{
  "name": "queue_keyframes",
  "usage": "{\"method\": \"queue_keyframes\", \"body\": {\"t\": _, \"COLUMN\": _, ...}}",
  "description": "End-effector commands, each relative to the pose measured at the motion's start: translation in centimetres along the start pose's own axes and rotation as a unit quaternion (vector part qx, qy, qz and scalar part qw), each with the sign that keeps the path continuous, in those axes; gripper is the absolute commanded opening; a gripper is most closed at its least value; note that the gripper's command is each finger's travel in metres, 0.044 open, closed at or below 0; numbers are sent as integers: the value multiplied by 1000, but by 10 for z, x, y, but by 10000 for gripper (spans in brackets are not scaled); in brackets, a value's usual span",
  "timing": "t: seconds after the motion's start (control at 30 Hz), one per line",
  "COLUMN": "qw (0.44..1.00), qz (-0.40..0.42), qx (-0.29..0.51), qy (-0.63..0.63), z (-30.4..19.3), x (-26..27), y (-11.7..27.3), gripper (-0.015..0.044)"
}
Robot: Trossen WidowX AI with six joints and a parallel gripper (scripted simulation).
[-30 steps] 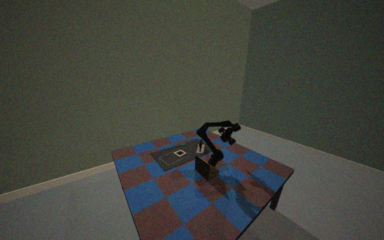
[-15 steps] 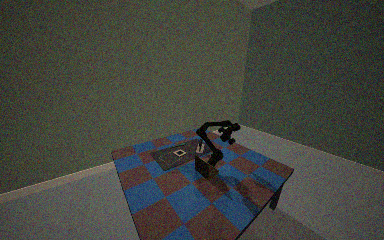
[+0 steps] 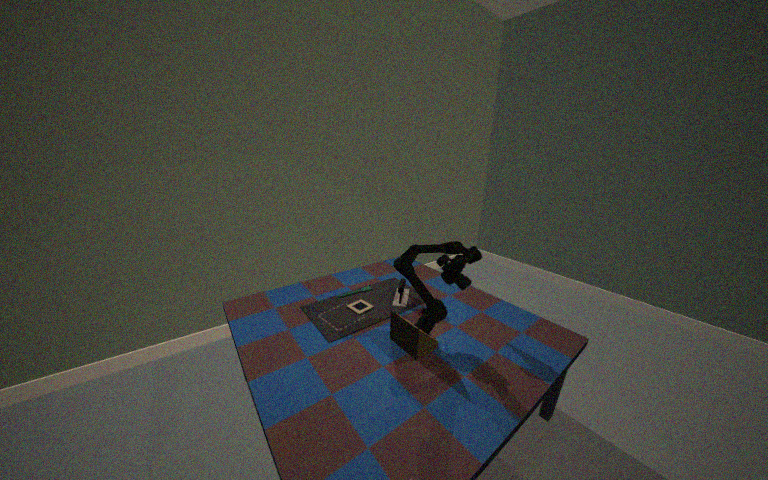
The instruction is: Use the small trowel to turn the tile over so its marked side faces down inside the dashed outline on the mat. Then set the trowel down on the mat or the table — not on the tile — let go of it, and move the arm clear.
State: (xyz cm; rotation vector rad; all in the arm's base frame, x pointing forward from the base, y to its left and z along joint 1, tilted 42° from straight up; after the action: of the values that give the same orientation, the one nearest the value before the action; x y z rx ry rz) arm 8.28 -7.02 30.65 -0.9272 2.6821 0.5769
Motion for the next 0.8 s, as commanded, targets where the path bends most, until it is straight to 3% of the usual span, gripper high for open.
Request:
{"method": "queue_keyframes", "body": {"t": 0.0, "qw": 1000, "qz": -3, "qx": -19, "qy": 23, "z": -3, "x": 3, "y": -1, "gripper": 270}}
{"method": "queue_keyframes", "body": {"t": 0.77, "qw": 964, "qz": -53, "qx": -149, "qy": 213, "z": -15, "x": 18, "y": -20, "gripper": 270}}
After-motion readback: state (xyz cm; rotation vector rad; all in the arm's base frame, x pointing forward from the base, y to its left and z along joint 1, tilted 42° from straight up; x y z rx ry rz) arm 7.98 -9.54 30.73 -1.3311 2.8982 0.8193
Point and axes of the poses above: the point midway between the two fingers, 35 mm back from their tips, its own y axis back along the fingers, its own x axis across the jaws, z = x × y, the point moved 3 cm from there along y, back along the fingers, and after that the axes turned 3 degrees about -y, right-handed, at the moved point
